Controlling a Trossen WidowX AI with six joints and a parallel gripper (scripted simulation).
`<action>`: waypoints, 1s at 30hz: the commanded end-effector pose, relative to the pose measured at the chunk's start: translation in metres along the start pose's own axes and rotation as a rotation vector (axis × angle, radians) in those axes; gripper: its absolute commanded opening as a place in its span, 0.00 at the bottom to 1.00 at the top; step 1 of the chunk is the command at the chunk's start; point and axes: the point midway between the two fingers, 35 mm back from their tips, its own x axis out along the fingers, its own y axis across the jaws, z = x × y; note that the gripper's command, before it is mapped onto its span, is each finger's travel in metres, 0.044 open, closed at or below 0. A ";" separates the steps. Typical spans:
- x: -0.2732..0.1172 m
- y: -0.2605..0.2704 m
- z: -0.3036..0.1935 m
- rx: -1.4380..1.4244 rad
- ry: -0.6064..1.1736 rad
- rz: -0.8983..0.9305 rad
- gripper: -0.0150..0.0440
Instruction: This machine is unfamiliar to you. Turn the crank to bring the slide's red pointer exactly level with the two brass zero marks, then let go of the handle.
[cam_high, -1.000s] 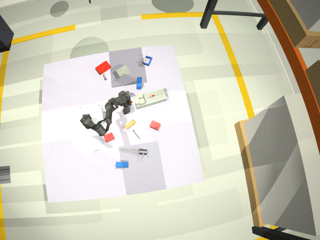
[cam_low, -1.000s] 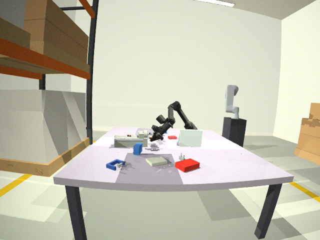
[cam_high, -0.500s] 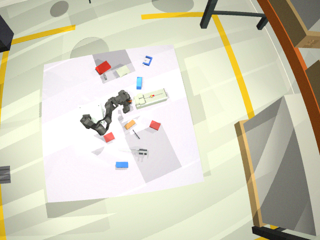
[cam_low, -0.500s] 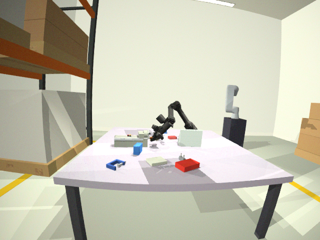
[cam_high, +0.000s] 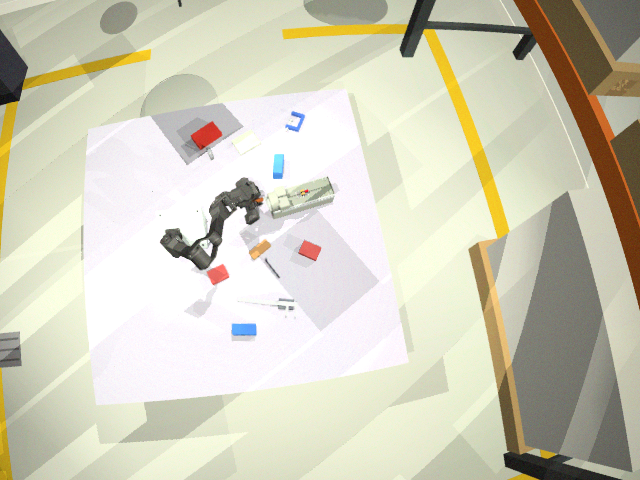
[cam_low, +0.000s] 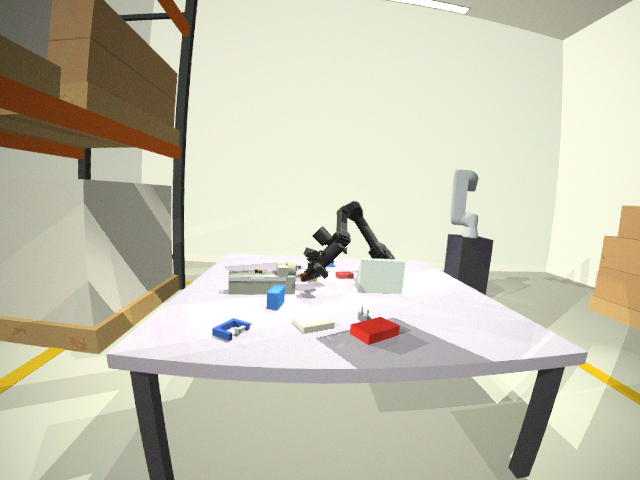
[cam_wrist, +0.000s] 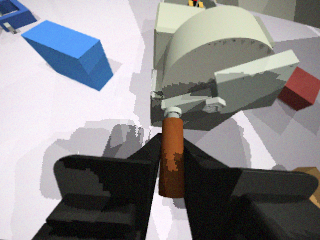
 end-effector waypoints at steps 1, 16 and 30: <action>-0.006 0.005 0.005 -0.007 -0.015 0.010 0.25; -0.016 0.006 0.015 -0.007 -0.015 0.011 0.25; -0.025 0.001 0.024 -0.006 -0.015 0.011 0.25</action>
